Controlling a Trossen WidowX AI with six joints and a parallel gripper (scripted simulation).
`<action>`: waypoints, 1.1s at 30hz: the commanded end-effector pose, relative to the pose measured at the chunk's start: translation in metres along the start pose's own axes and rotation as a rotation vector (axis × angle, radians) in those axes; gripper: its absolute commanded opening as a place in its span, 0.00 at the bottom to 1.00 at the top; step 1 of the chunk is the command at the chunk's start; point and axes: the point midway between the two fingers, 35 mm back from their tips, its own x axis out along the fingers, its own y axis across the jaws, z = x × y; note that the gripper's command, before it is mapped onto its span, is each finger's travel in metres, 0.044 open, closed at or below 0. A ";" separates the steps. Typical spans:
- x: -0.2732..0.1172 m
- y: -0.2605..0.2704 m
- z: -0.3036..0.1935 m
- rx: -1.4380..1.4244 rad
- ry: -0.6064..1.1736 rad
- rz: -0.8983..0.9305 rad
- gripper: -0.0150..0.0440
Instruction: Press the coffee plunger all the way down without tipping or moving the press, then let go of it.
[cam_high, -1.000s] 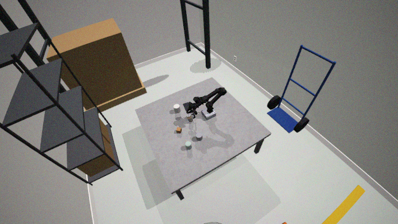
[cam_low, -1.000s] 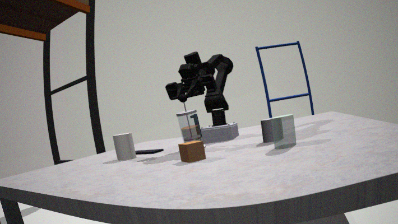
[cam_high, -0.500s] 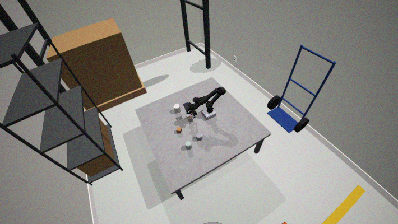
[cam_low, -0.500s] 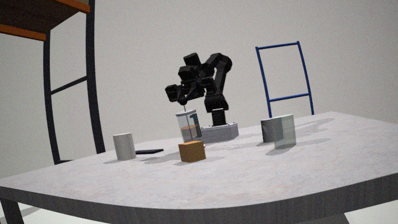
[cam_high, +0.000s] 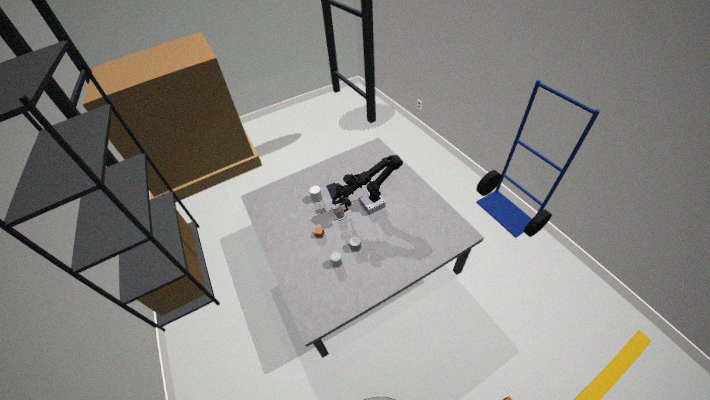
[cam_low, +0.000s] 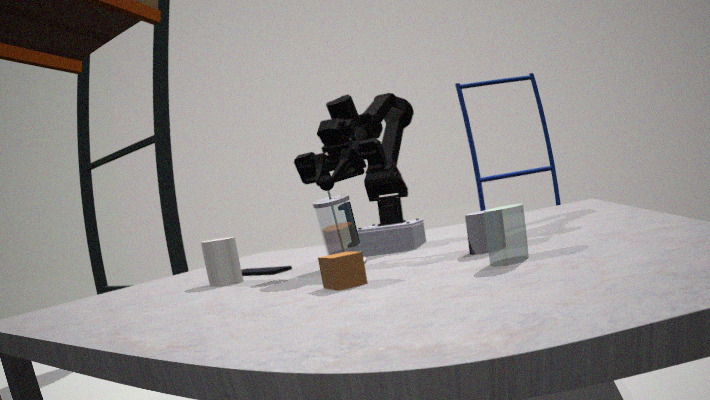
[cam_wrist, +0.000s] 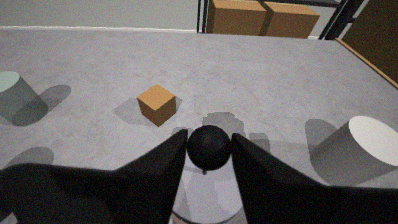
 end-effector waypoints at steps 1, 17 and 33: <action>0.004 0.000 -0.006 0.008 0.026 0.000 0.45; 0.005 0.000 -0.005 0.008 0.026 0.000 0.45; 0.003 0.000 0.000 0.001 0.007 0.000 0.68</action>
